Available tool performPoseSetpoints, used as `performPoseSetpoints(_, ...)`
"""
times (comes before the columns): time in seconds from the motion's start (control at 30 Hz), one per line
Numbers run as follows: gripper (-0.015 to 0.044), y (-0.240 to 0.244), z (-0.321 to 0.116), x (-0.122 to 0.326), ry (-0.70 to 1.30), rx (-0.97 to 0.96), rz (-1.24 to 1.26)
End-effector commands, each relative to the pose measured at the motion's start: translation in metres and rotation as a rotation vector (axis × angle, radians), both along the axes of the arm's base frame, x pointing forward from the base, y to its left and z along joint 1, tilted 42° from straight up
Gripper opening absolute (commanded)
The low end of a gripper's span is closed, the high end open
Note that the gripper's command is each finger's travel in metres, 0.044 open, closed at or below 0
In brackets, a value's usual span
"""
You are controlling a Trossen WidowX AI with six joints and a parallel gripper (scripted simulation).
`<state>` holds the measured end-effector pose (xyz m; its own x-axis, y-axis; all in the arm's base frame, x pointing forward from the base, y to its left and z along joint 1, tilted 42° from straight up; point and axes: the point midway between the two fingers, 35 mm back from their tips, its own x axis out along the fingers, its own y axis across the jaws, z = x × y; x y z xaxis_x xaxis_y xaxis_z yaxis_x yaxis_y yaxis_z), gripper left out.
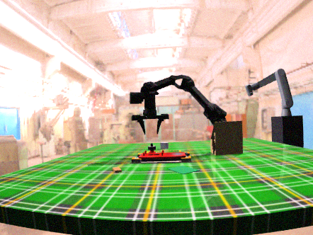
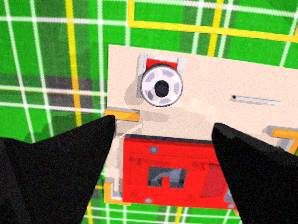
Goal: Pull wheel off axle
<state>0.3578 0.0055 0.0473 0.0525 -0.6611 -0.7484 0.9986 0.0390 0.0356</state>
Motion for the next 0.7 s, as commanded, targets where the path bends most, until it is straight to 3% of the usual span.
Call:
performPoseSetpoints(0.0, 0.0300, -0.004, 0.004, 0.000, 0.002, 0.003, -0.003)
performPoseSetpoints(0.37, 0.0300, -0.050, -0.046, 0.004, 0.002, 0.001, -0.003)
performPoseSetpoints(0.53, 0.0300, -0.055, -0.050, 0.003, 0.002, 0.000, -0.003)
performPoseSetpoints(0.67, 0.0195, -0.054, -0.048, 0.003, 0.004, 0.006, -0.015)
